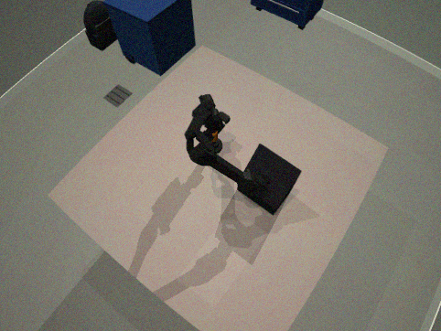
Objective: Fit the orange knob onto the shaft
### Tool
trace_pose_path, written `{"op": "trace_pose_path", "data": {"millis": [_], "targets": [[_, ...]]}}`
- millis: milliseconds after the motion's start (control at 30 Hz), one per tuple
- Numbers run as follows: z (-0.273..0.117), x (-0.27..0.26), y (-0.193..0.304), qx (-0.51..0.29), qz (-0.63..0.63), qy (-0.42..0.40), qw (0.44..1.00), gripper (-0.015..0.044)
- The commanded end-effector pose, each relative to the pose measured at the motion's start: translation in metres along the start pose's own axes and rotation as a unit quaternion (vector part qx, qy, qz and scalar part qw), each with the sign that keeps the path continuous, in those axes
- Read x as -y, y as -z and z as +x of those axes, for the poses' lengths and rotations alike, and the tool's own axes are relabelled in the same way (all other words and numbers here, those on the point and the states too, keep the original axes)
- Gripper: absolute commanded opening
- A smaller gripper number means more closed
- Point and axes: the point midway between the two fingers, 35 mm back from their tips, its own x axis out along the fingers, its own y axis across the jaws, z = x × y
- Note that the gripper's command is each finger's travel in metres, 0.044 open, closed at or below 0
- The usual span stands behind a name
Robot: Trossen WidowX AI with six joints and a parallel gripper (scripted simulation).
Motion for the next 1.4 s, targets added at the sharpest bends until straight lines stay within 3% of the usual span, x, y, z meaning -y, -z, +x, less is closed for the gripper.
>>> {"op": "trace_pose_path", "data": {"millis": [0, 1100, 1367], "targets": [[0.012, 0.001, 0.001, -0.002, 0.002, -0.001, 1.0, 0.0], [0.017, 0.0, 0.001, -0.002, -0.001, -0.001, 1.0, 0.0], [0.017, 0.001, 0.0, -0.002, -0.105, -0.001, 0.994, 0.0]]}}
